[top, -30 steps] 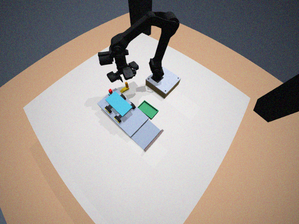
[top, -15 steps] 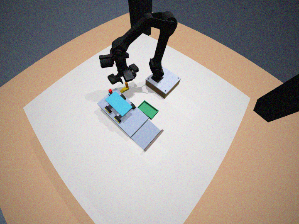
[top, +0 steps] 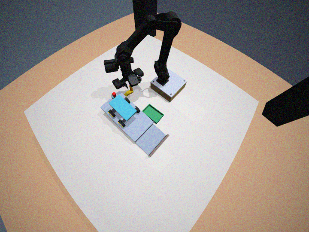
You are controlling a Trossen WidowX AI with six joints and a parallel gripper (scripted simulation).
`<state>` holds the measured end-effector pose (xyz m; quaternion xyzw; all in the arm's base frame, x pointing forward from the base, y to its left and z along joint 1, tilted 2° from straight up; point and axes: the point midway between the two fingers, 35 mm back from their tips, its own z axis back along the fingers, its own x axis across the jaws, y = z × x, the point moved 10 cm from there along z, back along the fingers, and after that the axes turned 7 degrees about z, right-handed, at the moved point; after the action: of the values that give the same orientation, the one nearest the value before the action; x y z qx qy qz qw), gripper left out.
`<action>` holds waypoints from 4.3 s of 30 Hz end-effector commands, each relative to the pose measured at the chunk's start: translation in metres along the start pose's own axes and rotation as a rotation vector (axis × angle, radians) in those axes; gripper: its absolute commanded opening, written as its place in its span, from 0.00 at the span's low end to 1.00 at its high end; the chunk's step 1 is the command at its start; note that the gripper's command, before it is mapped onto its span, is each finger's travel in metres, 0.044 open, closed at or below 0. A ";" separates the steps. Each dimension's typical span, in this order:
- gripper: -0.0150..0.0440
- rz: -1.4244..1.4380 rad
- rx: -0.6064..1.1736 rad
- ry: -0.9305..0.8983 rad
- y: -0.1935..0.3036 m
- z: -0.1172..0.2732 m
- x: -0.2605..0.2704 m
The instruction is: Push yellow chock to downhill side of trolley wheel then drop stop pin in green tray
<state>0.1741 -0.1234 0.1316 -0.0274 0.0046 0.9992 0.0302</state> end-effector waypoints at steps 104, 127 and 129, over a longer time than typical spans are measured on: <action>0.25 -0.247 -0.006 -0.009 0.000 0.121 -0.001; 0.25 -1.036 -0.001 -0.015 0.001 0.121 -0.001; 0.25 -1.105 -0.001 -0.015 0.001 0.121 -0.001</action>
<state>0.1683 -0.1226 0.2524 -0.0217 -0.0099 0.8608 0.5083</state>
